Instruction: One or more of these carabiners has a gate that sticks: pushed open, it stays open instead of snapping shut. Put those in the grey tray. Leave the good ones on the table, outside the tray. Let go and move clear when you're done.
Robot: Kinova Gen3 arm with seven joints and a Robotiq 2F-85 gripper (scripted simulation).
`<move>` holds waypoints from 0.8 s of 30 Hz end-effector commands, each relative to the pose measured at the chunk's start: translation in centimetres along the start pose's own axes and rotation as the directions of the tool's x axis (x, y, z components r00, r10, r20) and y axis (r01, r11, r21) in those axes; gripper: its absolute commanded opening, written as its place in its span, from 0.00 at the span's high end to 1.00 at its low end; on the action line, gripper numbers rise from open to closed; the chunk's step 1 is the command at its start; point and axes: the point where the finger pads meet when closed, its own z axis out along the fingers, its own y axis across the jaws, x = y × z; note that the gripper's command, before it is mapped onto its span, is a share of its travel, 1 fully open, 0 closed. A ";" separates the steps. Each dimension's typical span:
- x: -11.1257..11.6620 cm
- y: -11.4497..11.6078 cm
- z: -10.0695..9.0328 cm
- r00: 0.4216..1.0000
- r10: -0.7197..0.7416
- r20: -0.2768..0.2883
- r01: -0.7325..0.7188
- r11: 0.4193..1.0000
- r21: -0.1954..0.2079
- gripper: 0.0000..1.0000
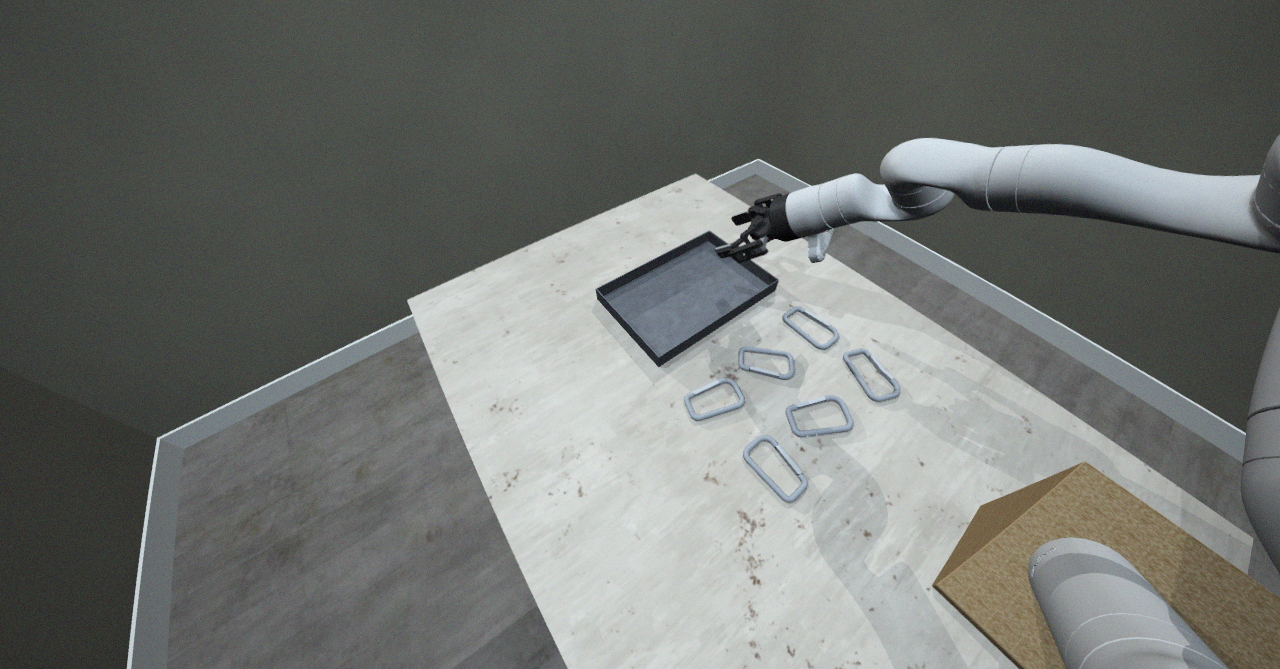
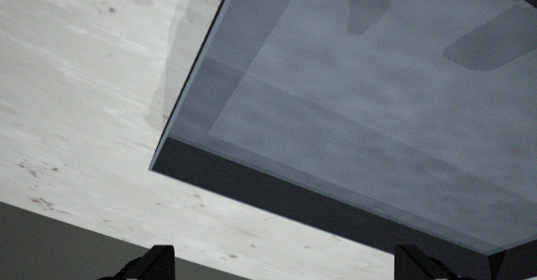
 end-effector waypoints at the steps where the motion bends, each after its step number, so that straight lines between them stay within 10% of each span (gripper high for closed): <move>1: -0.6 1.3 0.9 1.000 -0.017 -0.007 0.017 1.000 -0.019 0.00; 9: -0.6 1.3 0.9 1.000 -0.017 -0.007 0.017 1.000 -0.019 0.00; 10: -2.0 3.3 -3.5 1.000 -0.015 -0.006 0.015 1.000 -0.017 0.00; 24: -2.0 3.3 -3.5 1.000 -0.015 -0.006 0.015 1.000 -0.017 0.00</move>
